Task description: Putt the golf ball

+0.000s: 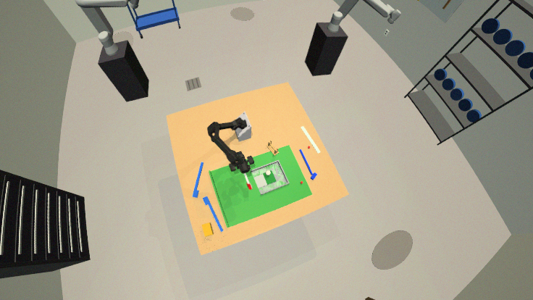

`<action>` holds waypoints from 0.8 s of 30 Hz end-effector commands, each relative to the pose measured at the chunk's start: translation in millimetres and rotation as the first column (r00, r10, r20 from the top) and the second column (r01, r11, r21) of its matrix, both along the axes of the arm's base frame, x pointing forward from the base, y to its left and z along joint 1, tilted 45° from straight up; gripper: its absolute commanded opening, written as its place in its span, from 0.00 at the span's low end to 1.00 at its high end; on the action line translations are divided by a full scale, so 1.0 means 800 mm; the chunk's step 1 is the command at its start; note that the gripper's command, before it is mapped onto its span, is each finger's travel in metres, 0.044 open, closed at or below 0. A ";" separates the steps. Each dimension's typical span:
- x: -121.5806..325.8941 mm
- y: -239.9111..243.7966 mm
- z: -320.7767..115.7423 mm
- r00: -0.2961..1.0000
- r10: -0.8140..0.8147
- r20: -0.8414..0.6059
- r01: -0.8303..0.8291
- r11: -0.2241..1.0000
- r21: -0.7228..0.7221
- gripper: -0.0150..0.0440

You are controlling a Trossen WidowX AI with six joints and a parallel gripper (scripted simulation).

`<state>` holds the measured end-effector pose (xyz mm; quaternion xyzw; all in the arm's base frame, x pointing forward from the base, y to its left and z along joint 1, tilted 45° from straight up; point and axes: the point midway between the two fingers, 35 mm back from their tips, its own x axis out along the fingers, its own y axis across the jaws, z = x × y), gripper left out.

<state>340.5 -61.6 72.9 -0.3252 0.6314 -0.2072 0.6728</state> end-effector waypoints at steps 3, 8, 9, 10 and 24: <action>-0.002 0.021 0.029 1.000 0.001 0.026 -0.001 1.000 -0.003 0.25; -0.001 0.018 0.019 1.000 0.007 0.013 -0.007 1.000 0.000 0.25; -0.001 0.018 0.019 1.000 0.007 0.013 -0.007 1.000 0.000 0.25; -0.001 0.018 0.019 1.000 0.007 0.013 -0.007 1.000 0.000 0.25; -0.001 0.018 0.019 1.000 0.007 0.013 -0.007 1.000 0.000 0.25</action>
